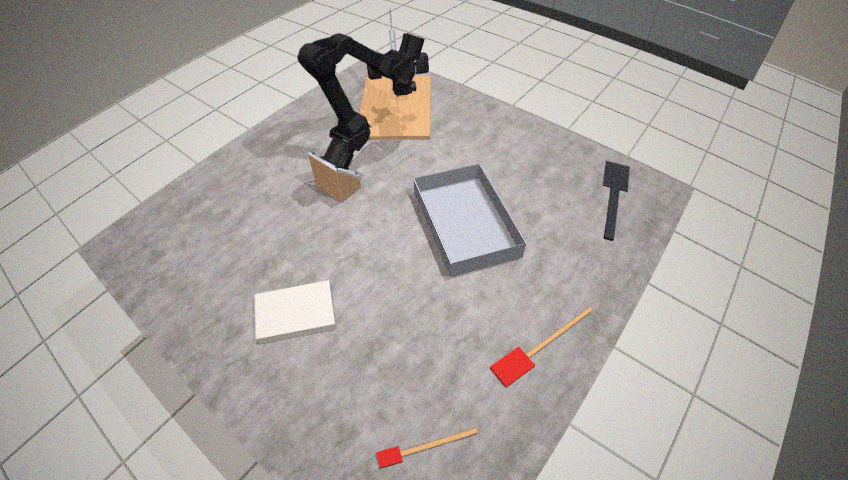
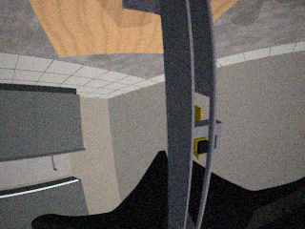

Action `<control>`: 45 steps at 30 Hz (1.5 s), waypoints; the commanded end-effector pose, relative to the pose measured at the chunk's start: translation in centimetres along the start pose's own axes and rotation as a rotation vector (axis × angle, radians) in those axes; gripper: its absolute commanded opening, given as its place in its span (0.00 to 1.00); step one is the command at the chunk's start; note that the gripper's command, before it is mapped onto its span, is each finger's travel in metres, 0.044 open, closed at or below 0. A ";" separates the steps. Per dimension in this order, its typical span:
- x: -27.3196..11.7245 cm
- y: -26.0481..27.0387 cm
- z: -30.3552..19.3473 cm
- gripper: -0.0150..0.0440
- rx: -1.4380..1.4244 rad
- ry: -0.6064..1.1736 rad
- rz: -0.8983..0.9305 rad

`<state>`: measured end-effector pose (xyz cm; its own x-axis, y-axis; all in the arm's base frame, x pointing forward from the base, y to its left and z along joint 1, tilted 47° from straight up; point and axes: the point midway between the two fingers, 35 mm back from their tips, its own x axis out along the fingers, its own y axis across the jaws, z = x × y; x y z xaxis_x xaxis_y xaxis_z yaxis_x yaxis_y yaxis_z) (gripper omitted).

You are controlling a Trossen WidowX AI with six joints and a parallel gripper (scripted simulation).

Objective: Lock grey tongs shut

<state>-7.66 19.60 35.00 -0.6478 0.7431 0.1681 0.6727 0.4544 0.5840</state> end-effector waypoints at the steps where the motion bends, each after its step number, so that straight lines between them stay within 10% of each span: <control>1: 0.5 0.6 -0.4 0.00 0.045 -0.019 0.011; 45: 4.5 -0.2 1.0 0.00 0.388 -0.864 0.011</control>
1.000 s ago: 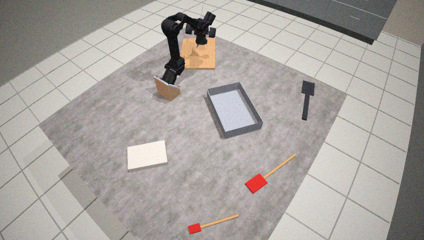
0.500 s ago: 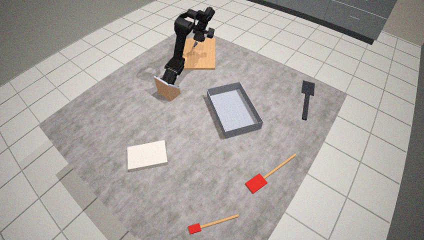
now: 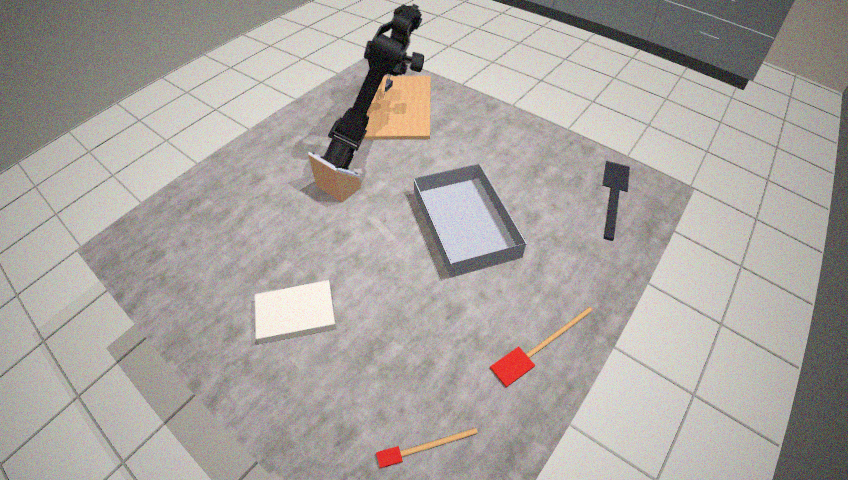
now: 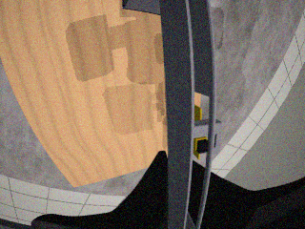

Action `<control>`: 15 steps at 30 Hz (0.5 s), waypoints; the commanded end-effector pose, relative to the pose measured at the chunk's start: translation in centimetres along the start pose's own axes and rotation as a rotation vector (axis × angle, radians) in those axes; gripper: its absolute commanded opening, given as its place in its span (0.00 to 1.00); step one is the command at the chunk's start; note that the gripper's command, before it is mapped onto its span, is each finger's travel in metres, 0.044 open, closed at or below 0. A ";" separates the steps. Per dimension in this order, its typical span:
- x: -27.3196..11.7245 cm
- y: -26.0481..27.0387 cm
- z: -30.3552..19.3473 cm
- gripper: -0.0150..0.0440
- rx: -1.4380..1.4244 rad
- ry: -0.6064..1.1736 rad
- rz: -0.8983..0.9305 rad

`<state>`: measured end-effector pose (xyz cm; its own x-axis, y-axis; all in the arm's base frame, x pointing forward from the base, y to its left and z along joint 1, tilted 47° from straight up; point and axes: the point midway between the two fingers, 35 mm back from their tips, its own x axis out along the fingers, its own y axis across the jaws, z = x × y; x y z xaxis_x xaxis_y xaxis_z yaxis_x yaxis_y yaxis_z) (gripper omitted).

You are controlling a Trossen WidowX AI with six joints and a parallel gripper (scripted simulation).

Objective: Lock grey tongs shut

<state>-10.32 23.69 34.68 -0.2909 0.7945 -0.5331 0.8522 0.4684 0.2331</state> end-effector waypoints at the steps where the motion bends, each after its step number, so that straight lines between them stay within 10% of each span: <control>1: -0.4 -0.2 0.0 0.00 -0.024 -0.064 0.023; 15: -2.2 -0.6 0.3 0.00 -0.201 -0.287 0.143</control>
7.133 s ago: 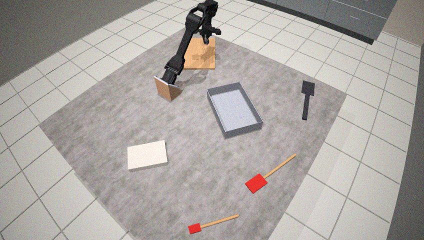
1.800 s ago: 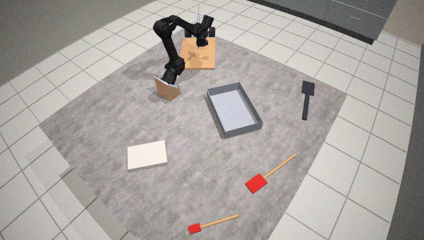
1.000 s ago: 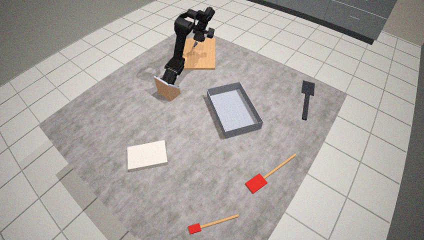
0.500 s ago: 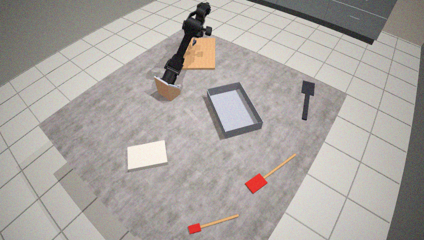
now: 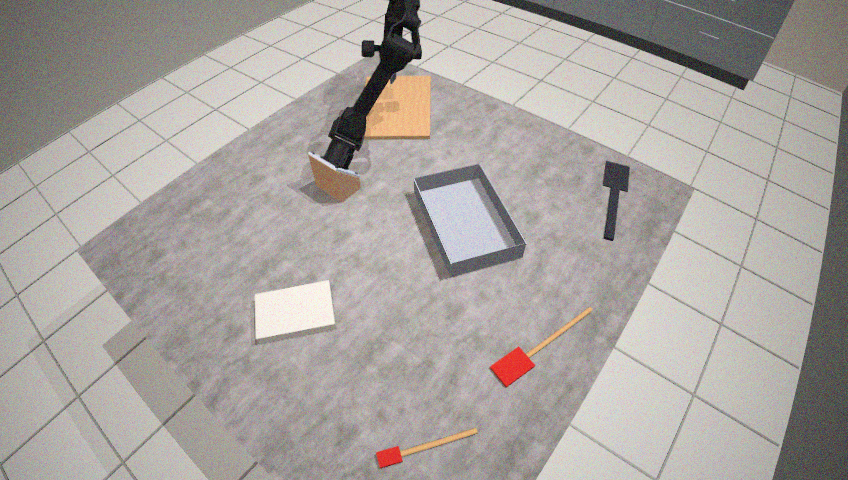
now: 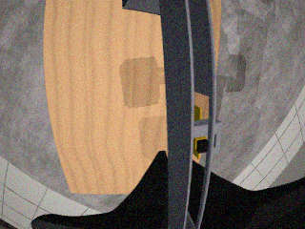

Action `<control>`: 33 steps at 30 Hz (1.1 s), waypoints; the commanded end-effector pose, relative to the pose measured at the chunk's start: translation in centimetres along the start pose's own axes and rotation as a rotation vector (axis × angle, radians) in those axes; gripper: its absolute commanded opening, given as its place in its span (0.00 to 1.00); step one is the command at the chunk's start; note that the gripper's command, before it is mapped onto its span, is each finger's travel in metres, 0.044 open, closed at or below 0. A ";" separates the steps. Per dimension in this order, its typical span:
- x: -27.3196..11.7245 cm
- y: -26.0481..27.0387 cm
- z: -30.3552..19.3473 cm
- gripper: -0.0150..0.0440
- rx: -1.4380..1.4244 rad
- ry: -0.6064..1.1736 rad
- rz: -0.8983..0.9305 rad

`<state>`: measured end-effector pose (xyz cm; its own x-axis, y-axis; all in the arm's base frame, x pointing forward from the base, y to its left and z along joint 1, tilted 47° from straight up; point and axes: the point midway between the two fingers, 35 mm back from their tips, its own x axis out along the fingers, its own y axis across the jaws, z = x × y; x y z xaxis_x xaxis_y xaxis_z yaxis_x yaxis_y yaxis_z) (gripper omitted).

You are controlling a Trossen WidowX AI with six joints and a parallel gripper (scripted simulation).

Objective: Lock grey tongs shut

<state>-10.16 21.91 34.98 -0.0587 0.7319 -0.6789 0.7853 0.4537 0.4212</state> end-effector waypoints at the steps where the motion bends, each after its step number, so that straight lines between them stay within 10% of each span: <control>1: -0.8 0.2 0.0 0.00 -0.051 -0.042 0.041; 33: 0.2 0.4 -0.3 0.00 -0.159 -0.112 0.120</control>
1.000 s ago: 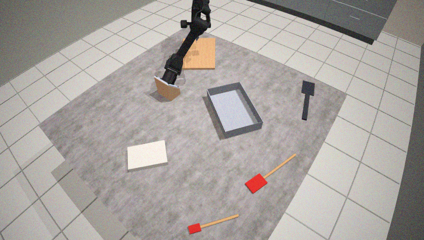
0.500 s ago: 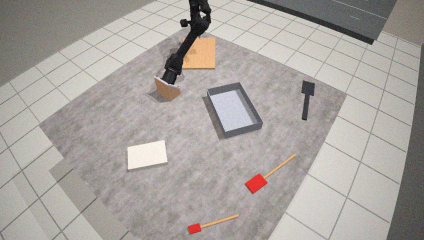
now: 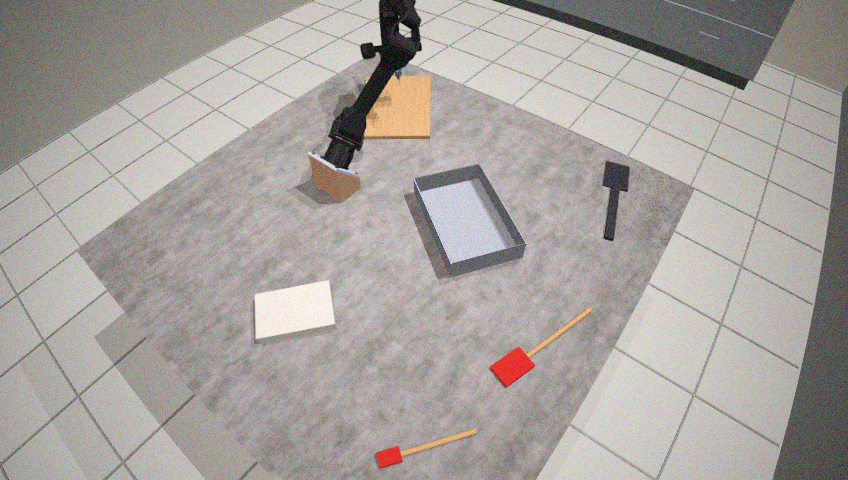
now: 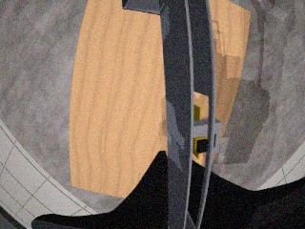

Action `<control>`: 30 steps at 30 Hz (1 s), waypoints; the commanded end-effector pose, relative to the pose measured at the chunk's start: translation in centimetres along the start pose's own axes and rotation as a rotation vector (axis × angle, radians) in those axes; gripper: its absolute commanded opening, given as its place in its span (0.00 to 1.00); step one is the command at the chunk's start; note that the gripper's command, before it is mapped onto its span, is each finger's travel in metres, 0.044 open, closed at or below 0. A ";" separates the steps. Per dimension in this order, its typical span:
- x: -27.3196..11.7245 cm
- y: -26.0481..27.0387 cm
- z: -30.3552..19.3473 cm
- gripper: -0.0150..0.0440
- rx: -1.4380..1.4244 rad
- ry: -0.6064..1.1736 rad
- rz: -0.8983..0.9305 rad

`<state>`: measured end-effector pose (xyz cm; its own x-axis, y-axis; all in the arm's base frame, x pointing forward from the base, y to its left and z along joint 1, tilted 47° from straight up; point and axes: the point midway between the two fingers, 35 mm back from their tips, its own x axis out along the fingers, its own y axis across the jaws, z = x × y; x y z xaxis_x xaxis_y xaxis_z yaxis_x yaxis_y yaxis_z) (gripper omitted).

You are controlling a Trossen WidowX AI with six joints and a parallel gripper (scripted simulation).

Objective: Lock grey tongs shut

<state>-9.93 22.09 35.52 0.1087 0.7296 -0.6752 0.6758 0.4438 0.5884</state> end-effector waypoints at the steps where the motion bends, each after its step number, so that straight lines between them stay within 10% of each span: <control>1: 0.6 -0.1 -0.1 0.00 -0.002 0.001 -0.004; 30: 5.1 -0.2 -0.3 0.00 -0.001 0.002 -0.003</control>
<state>-9.75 25.65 32.41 0.1089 0.7288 -0.6760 0.6772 0.4434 0.5872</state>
